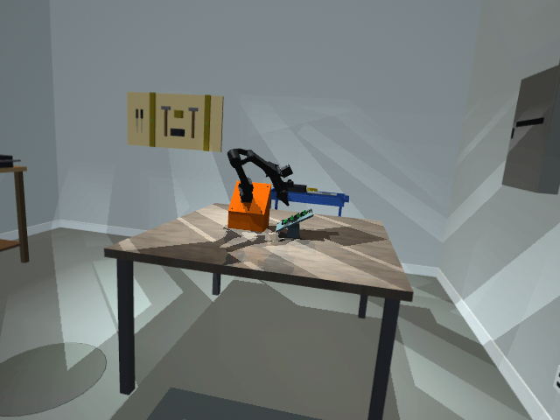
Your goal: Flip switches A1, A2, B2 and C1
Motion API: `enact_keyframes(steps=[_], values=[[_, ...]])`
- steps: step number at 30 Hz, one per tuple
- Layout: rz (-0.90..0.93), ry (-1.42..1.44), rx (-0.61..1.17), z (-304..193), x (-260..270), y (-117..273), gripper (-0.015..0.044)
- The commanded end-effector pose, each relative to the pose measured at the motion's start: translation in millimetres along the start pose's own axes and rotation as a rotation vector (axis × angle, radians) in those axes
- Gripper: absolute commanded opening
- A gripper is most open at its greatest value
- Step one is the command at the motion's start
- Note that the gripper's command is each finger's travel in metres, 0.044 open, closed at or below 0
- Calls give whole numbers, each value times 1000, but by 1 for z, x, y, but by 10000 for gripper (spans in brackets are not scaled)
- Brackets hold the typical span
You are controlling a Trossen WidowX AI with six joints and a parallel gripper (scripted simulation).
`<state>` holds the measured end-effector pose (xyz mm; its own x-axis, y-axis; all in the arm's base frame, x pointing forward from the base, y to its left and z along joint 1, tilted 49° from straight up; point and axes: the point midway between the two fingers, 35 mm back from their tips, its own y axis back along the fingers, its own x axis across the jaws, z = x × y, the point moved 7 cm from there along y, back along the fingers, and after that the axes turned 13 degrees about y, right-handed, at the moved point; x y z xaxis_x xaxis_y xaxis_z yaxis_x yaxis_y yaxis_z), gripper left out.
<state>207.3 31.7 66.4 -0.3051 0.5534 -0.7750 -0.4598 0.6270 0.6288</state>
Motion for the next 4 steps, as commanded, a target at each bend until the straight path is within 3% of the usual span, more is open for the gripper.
enact_keyframes(steps=[1,4], values=[[3,3,1,0,-1,0,0],[3,3,1,0,-1,0,0]])
